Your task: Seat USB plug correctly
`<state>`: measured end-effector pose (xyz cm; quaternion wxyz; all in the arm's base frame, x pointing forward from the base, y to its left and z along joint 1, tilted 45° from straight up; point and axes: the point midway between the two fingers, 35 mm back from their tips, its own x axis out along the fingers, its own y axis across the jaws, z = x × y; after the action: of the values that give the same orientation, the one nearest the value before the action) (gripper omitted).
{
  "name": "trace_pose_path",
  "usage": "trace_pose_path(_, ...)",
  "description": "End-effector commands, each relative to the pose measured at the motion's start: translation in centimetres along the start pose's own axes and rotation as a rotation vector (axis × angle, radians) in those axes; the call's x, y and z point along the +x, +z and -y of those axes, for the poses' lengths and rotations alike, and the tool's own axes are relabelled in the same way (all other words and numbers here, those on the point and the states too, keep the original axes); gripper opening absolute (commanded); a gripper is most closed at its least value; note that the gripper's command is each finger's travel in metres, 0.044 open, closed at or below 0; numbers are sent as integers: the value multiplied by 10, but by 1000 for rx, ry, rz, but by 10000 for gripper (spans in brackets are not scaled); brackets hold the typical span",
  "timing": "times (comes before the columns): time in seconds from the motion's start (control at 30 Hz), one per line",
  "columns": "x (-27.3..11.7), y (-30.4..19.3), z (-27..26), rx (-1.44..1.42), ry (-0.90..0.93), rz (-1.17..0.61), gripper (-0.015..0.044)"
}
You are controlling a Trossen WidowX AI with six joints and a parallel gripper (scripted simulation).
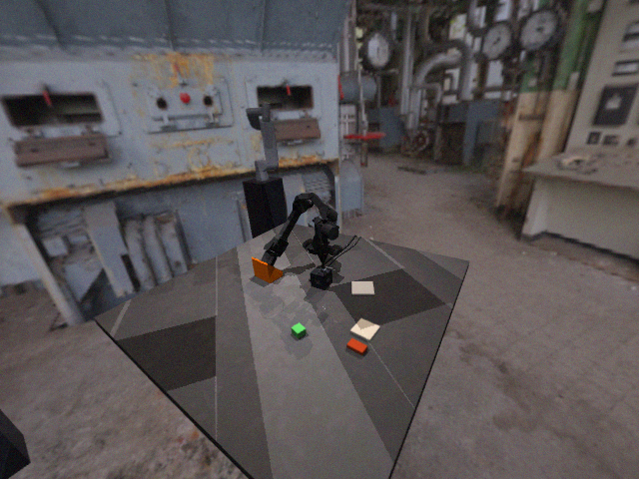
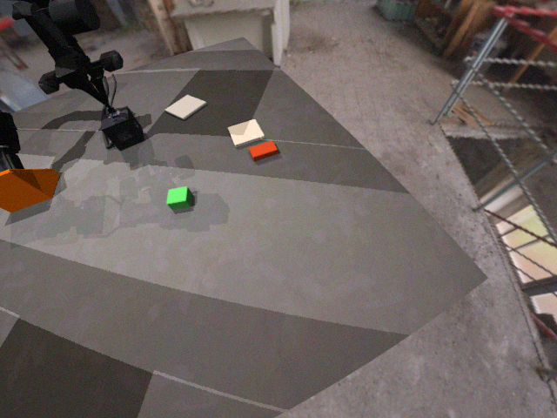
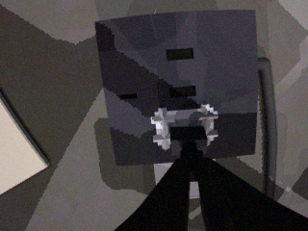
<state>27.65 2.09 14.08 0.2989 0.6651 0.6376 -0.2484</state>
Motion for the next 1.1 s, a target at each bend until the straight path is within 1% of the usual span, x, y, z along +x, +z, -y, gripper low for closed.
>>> trace_pose_path(0.0,0,0,0,0,0,0,0)
trace_pose_path(1.07,-22,0,0,0,0,1,0)
